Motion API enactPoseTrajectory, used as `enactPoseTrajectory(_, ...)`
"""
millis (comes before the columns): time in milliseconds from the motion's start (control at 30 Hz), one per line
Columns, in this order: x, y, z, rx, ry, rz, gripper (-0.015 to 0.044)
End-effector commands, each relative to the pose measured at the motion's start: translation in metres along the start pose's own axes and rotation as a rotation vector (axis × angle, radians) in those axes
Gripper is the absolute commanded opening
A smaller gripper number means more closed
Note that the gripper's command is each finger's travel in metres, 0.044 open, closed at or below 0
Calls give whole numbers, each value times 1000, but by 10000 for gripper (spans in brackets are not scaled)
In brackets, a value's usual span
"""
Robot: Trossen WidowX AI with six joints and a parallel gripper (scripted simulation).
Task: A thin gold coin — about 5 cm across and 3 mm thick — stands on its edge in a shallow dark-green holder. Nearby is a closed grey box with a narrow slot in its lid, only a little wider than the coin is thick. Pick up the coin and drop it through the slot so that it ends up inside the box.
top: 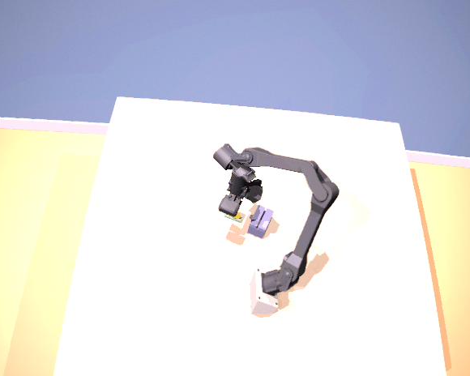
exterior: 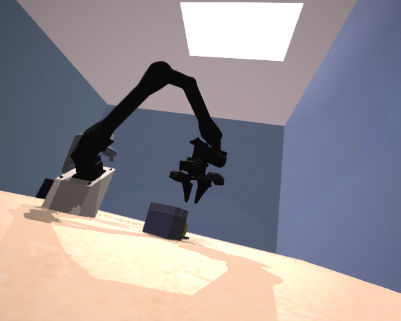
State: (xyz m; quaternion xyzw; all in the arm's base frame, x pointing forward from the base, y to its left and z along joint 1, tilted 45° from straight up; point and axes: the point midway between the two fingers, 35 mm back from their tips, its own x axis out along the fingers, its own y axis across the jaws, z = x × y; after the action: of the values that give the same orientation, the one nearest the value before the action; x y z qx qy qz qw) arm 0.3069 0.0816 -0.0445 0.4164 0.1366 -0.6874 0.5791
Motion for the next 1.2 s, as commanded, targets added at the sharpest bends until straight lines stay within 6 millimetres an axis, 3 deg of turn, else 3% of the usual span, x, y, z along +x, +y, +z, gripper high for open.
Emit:
enactPoseTrajectory(0, 29, -3, 6, -8, -29, -15, 161)
enactPoseTrajectory(1167, 81, -1, 7, -8, -30, -14, 161)
